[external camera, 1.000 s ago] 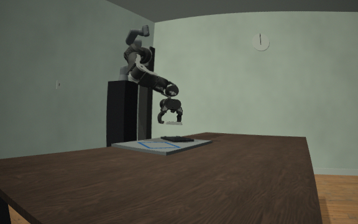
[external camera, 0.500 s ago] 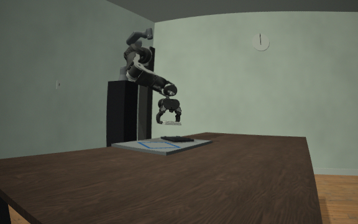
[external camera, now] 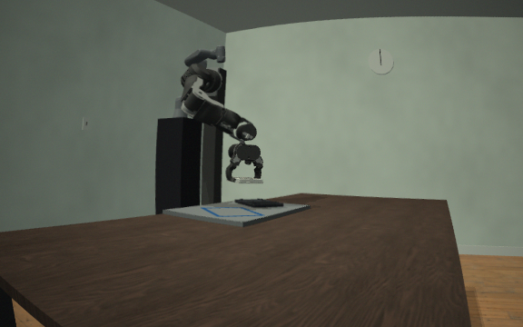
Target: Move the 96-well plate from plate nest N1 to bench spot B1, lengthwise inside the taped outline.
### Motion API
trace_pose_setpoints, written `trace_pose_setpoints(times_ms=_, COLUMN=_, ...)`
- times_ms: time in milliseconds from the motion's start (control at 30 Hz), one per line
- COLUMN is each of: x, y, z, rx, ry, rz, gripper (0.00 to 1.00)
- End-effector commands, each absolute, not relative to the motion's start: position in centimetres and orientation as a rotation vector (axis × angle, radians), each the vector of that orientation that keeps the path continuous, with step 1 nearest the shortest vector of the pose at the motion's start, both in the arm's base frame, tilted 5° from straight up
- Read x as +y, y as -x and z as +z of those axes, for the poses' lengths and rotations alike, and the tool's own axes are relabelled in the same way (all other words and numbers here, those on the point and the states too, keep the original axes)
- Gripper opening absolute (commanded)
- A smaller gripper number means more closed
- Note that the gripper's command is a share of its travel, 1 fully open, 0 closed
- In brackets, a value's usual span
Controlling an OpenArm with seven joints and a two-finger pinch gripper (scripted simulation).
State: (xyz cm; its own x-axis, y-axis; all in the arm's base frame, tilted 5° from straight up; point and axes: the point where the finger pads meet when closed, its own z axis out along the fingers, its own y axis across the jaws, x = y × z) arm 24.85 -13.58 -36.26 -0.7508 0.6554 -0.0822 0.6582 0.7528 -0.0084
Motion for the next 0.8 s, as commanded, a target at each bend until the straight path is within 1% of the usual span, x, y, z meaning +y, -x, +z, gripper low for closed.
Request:
trace_pose_setpoints(times_ms=0, x=-15.0, y=-25.1, z=-36.2, rx=2.865, ry=-1.08, rz=-0.055, gripper=0.0)
trace_pose_setpoints(times_ms=100, x=-17.4, y=-25.4, z=-36.2, rx=2.863, ry=-1.078, rz=-0.048, gripper=0.0)
trace_pose_setpoints(times_ms=500, x=-17.4, y=-25.4, z=-36.2, rx=2.863, ry=-1.078, rz=-0.048, gripper=0.0)
trace_pose_setpoints(times_ms=667, x=-21.4, y=-25.7, z=-36.2, rx=2.863, ry=-1.078, rz=-0.049, gripper=0.0)
trace_pose_setpoints(times_ms=767, x=-21.4, y=-25.7, z=-36.2, rx=2.863, ry=-1.078, rz=-0.049, gripper=0.0)
